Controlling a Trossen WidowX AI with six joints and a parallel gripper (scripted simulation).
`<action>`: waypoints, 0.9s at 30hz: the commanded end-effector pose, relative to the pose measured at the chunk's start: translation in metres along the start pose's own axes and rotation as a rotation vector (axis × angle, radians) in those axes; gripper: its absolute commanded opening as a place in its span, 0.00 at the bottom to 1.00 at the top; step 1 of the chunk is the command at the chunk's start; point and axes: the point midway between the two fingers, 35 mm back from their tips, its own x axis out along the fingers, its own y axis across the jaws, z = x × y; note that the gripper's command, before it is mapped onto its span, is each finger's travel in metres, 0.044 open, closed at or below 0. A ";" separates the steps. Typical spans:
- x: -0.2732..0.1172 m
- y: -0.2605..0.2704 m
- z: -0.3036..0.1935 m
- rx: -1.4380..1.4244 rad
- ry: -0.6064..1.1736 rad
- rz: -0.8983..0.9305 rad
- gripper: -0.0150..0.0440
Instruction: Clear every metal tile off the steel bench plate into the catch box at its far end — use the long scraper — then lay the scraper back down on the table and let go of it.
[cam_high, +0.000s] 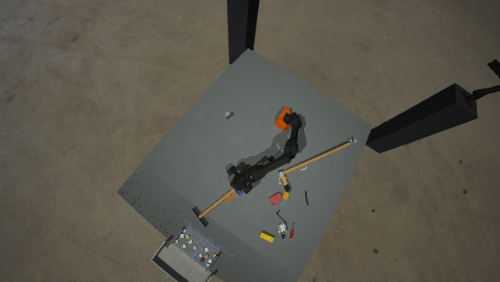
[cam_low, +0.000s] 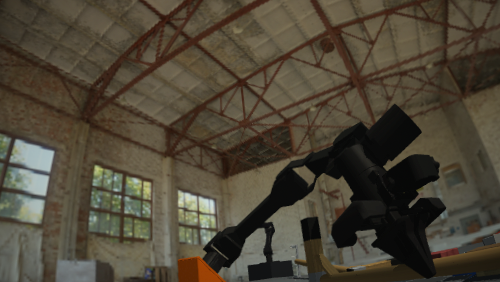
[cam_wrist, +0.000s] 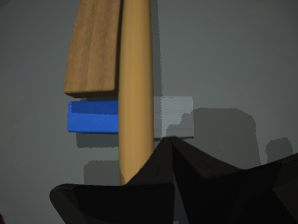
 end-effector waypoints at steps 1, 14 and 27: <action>-0.013 -0.001 0.009 -0.005 -0.010 0.003 0.25; -0.053 -0.001 0.025 -0.005 -0.011 0.001 0.25; -0.047 -0.032 -0.025 -0.094 0.167 0.029 0.25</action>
